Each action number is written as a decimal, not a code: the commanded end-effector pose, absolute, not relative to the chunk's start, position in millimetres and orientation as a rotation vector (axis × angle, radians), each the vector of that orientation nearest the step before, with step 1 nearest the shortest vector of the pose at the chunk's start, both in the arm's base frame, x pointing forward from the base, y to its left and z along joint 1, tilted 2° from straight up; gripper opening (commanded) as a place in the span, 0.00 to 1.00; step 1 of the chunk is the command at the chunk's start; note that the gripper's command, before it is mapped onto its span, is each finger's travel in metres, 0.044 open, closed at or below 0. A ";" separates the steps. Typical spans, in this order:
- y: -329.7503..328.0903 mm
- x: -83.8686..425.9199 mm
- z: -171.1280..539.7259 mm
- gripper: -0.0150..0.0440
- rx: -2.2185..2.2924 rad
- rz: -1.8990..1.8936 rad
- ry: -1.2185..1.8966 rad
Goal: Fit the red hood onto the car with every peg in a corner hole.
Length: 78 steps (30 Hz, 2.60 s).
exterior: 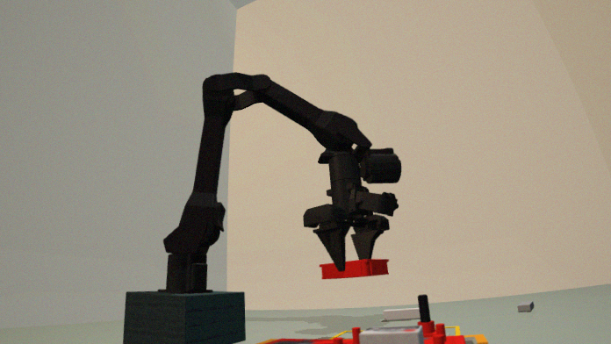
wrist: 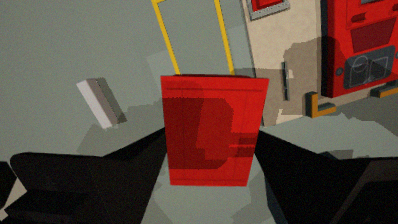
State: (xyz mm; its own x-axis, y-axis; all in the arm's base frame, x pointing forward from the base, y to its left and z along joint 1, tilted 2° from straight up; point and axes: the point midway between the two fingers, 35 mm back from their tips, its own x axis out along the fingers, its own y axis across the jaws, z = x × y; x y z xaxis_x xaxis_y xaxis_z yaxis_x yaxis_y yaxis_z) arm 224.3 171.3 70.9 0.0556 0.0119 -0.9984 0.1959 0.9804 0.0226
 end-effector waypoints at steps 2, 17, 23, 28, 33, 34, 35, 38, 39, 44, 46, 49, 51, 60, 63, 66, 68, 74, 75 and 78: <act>170.9 224.9 72.5 0.25 0.167 -0.140 1.511; 126.6 273.9 77.4 0.25 0.095 -0.077 1.512; 104.0 291.5 79.1 0.25 0.071 -0.055 1.511; 83.5 304.3 80.2 0.25 0.061 -0.045 1.510; 61.6 315.5 81.3 0.25 0.043 -0.028 1.509; 57.0 317.5 81.6 0.25 0.037 -0.023 1.509; 52.3 319.5 81.8 0.25 0.031 -0.019 1.509; 38.1 325.1 82.4 0.25 0.013 -0.004 1.508; 33.2 326.8 82.6 0.25 0.006 0.001 1.508; 8.8 334.4 83.3 0.25 -0.025 0.028 1.505; -1.2 337.0 83.5 0.25 -0.038 0.039 1.503; -16.7 340.1 84.0 0.25 -0.056 0.053 1.502; -27.3 341.7 84.3 0.25 -0.069 0.063 1.502; -56.7 344.3 85.2 0.25 -0.103 0.086 1.503; -55.3 344.4 80.7 0.25 -0.102 0.086 1.503; -55.8 345.9 70.1 0.25 -0.103 0.086 1.503; -56.7 347.2 60.3 0.25 -0.103 0.086 1.503; -58.2 350.0 35.5 0.25 -0.103 0.086 1.503; -57.7 350.3 35.5 0.25 -0.103 0.086 1.503; -56.2 351.3 35.6 0.25 -0.103 0.086 1.503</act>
State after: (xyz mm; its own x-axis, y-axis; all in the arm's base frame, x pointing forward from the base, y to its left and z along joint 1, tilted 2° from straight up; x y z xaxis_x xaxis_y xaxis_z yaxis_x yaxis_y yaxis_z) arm 349.2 -57.0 35.8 0.0572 -0.0061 -0.9983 -0.1180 0.9929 -0.0128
